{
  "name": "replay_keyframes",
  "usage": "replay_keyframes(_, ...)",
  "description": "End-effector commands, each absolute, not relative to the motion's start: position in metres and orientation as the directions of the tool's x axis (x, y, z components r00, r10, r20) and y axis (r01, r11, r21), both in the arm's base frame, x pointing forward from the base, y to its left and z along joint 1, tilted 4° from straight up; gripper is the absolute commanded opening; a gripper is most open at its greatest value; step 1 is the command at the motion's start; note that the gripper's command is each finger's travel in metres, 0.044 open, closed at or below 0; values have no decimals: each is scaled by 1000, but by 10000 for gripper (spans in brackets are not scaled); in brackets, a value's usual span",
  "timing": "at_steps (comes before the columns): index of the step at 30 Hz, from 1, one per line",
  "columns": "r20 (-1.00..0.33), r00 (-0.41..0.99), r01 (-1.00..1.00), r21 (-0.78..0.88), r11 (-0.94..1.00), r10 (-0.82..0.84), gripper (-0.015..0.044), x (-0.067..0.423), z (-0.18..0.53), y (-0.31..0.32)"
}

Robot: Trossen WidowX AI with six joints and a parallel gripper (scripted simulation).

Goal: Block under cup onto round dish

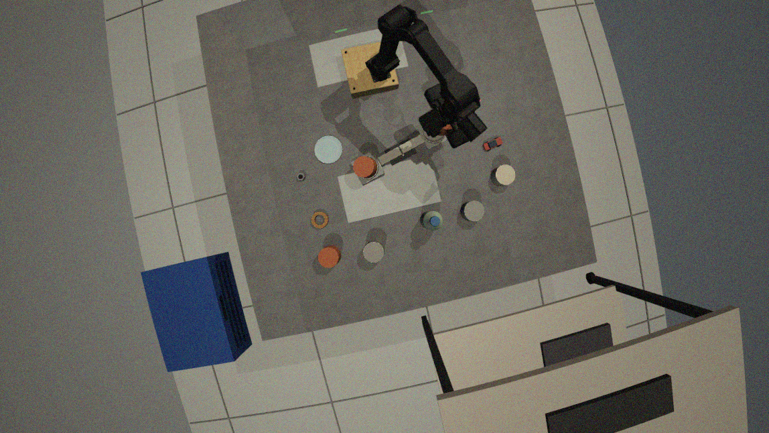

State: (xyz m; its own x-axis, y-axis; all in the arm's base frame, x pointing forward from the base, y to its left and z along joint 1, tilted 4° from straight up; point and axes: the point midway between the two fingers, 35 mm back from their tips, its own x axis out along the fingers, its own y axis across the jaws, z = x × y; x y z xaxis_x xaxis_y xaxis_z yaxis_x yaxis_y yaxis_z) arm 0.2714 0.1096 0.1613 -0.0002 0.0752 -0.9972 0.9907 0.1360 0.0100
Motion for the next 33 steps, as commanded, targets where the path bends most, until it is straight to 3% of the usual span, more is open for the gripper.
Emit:
replay_keyframes(1, -997, 1, 990, 11, 137, 75, 0, 271, 149, 127)
replay_keyframes(20, -996, 6, 990, 19, 143, 89, 0, 250, 87, 209)
replay_keyframes(33, -996, 7, 990, 20, 141, 89, 0, 249, 49, 215)
